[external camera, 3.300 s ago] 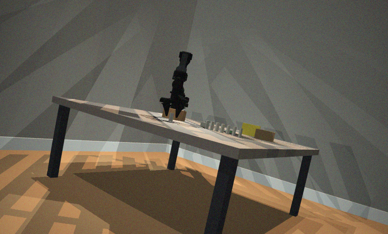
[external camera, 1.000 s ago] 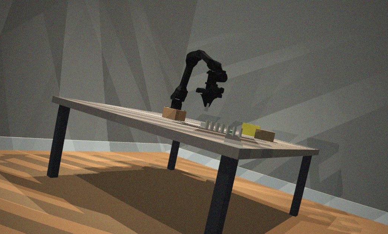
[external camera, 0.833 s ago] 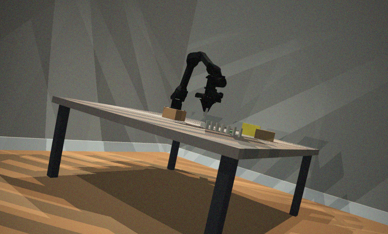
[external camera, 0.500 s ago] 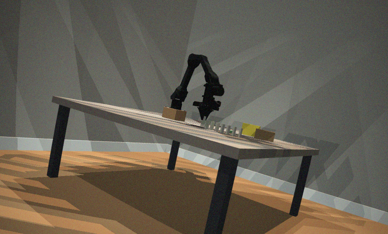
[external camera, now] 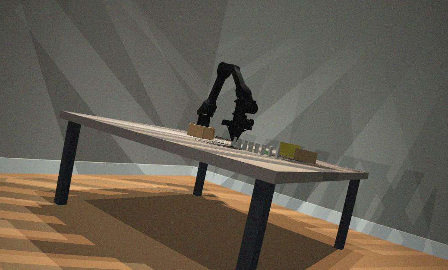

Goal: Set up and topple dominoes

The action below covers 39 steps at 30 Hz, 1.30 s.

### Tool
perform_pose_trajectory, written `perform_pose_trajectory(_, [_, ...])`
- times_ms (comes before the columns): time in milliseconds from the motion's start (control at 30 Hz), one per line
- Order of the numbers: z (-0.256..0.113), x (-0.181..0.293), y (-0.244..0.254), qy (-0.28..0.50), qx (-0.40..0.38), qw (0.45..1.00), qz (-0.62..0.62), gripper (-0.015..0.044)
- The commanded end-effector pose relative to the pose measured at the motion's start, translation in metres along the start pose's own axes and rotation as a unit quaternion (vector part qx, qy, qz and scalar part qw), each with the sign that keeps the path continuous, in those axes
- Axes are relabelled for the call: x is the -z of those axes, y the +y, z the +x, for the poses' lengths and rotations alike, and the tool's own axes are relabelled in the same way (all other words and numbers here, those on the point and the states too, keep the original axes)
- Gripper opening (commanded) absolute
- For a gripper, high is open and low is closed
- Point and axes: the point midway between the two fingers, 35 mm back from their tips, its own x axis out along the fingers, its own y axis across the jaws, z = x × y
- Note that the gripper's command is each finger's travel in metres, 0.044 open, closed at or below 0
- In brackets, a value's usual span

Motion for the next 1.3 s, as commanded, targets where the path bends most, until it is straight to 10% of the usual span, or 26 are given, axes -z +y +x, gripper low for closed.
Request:
perform_pose_trajectory(0, [0.001,0.0,-0.001,0.001,0.002,1.0,0.002,0.0186])
perform_pose_trajectory(333, [0.001,0.0,-0.001,0.001,0.002,1.0,0.002,0.044])
perform_pose_trajectory(733, [-0.129,-0.001,0.0,0.0,0.0,1.0,0.0,0.044])
perform_pose_trajectory(1000, [-0.126,0.0,0.009,0.0,0.0,1.0,-0.026,0.044])
perform_pose_trajectory(1267, [-0.065,0.041,0.106,0.001,-0.004,0.937,-0.349,0.044])
